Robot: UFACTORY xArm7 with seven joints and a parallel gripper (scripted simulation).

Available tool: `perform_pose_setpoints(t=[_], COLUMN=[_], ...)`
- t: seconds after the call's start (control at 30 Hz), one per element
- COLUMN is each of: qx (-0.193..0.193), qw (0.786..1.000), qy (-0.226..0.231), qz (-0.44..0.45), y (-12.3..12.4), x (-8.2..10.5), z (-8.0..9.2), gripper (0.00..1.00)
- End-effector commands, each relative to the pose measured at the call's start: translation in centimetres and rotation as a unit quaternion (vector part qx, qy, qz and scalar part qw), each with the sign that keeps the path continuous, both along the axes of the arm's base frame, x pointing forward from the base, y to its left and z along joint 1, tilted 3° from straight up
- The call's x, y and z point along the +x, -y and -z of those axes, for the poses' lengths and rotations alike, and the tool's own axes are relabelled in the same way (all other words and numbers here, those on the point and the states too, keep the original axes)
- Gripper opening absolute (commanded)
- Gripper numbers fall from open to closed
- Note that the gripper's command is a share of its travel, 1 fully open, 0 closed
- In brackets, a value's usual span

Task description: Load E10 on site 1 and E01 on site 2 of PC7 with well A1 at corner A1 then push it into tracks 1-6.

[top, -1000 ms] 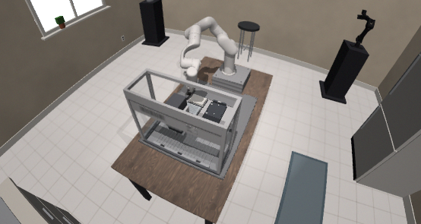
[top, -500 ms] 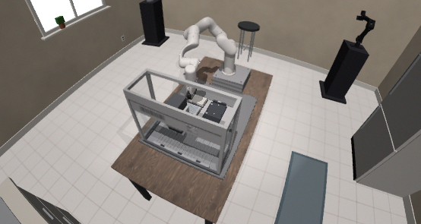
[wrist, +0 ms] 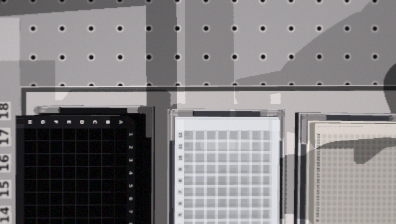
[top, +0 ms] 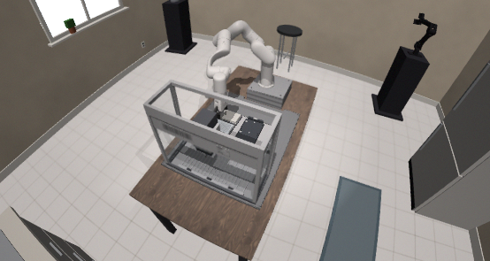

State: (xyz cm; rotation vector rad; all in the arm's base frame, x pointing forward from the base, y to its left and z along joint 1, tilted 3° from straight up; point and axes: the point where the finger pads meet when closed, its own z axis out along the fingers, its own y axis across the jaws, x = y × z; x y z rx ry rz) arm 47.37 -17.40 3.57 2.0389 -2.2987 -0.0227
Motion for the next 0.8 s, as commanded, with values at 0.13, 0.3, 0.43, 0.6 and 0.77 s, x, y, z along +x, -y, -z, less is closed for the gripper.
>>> perform_pose_setpoints(t=[0.13, 0.3, 0.43, 0.6, 0.77], qx=[0.001, 0.001, 0.001, 0.001, 0.001], qw=[1.0, 1.0, 1.0, 1.0, 1.0], qy=[0.007, 0.007, 0.007, 0.007, 0.007], qz=[0.0, 0.0, 0.0, 0.0, 0.0], y=[0.0, 0.0, 0.0, 0.0, 0.0], x=[0.5, 0.5, 0.5, 0.5, 0.5], z=[-0.2, -0.2, 0.2, 0.8, 1.7], gripper=[1.0, 1.0, 1.0, 1.0, 1.0])
